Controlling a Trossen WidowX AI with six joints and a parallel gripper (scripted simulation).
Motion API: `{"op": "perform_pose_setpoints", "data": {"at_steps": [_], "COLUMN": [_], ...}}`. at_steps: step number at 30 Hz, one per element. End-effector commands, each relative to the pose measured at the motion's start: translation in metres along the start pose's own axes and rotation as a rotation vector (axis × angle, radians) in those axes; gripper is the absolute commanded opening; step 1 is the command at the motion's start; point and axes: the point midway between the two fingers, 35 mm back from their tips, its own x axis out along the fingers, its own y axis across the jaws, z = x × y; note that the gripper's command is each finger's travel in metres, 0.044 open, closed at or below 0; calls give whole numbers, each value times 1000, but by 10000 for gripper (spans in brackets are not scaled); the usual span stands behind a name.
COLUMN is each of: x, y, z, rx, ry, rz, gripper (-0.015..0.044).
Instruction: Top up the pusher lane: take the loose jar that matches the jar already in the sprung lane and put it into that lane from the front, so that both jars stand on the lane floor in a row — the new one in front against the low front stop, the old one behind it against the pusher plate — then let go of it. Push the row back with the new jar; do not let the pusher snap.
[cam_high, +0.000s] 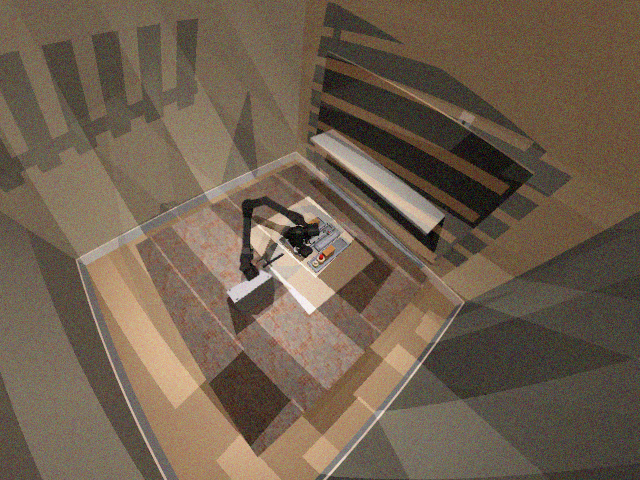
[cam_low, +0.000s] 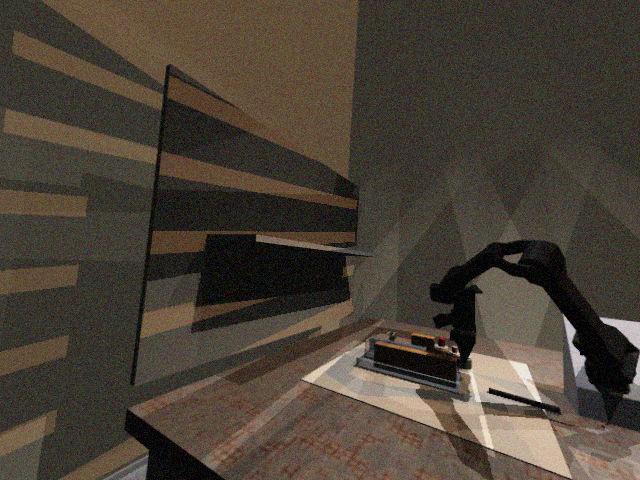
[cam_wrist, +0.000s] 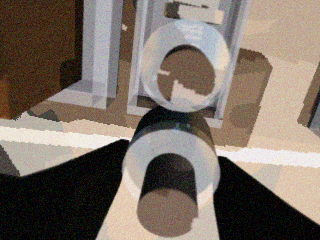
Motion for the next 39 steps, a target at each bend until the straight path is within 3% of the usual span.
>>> {"op": "perform_pose_setpoints", "data": {"at_steps": [1, 39], "x": [-1, -1], "y": [0, 1], "z": [7, 23], "rx": [-7, -8], "ry": [-14, -14], "rz": [4, 4], "gripper": [0, 0]}}
